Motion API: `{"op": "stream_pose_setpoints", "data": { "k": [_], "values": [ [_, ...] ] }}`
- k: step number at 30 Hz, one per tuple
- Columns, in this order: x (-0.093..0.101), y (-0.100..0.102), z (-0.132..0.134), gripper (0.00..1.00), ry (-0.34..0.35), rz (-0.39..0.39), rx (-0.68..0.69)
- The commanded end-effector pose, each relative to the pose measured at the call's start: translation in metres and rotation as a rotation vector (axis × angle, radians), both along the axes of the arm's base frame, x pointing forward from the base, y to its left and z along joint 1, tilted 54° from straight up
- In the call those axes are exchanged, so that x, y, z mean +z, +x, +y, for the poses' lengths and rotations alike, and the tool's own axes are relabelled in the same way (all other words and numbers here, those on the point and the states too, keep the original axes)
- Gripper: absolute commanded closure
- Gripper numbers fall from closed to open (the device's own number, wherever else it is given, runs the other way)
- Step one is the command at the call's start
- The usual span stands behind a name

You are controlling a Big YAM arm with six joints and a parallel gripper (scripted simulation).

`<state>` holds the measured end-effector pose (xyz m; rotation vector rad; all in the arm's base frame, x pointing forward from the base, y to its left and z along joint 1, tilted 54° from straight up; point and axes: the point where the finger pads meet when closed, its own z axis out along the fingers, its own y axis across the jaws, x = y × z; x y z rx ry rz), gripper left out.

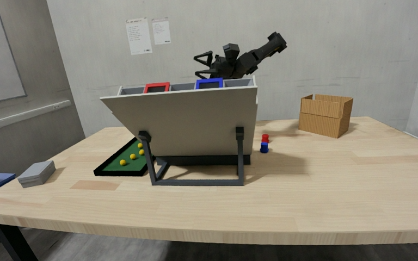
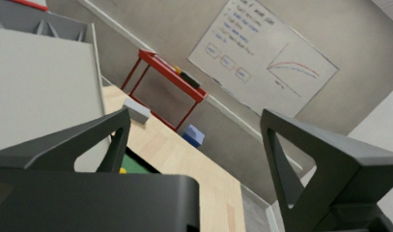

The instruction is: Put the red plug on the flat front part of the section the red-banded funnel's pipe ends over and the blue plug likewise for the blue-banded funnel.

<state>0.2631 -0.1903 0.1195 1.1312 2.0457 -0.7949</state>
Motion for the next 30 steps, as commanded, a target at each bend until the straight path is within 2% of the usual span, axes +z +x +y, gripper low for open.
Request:
{"op": "stream_pose_setpoints", "data": {
  "k": [1,14,30],
  "values": [
    [0.001,0.008,0.005,0.00,0.005,-0.044,-0.029],
    [-0.025,0.019,0.045,0.00,-0.015,-0.027,-0.015],
    [-0.040,0.023,0.064,0.00,-0.030,-0.022,0.000]
  ]
}}
